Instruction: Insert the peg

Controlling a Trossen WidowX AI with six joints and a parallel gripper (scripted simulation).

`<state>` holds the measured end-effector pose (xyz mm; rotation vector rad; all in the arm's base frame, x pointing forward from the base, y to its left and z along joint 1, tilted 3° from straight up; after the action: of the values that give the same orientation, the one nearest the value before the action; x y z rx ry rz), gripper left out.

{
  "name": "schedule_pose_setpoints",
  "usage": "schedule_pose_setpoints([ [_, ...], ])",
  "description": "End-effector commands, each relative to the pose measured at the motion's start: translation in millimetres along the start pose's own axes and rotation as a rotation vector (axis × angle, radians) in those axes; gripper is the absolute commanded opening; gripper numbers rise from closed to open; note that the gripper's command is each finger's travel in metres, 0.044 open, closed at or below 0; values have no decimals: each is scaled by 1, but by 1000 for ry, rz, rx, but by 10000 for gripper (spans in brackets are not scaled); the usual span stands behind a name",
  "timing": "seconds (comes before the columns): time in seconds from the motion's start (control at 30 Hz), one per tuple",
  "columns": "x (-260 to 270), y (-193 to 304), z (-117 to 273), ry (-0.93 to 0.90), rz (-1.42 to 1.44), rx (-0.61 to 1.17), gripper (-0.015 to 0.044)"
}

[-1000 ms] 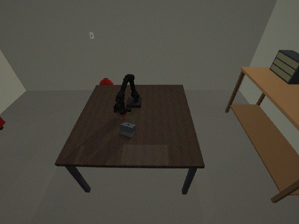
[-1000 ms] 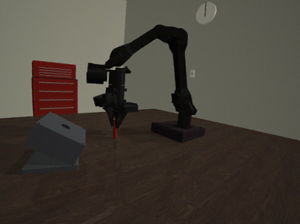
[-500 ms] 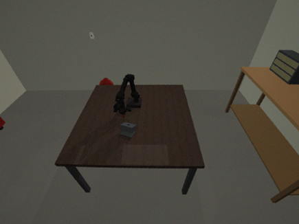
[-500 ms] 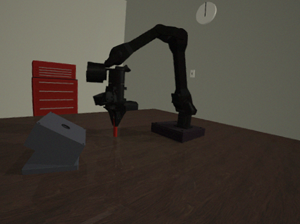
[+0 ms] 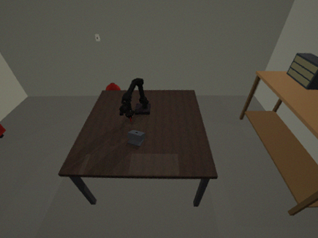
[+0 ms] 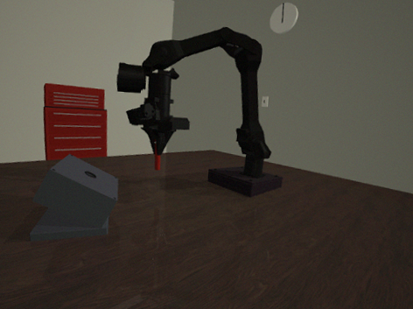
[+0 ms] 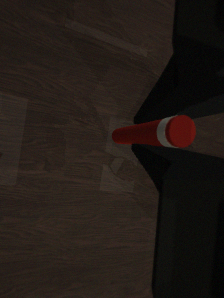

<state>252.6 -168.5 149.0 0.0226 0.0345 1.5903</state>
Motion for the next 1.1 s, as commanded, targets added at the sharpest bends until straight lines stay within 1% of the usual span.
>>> schedule_pose_setpoints([
  [0.0, 0, 1, 18, 1, 2, -8, 0],
  [0.27, 1, -2, 23, 8, 9, -13, 0],
  [1.07, 21, -32, 37, 114, 108, -102, 0],
])
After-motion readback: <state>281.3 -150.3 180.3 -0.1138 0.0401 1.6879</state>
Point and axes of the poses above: the point midway between the two fingers, 35 mm back from their tips, its own z axis back along the fingers, its own x axis across the jaws, y = z × x, the point moved 6 cm from there along z, back along the fingers, and after that the axes turned 7 degrees about z, right-handed, at the moved point
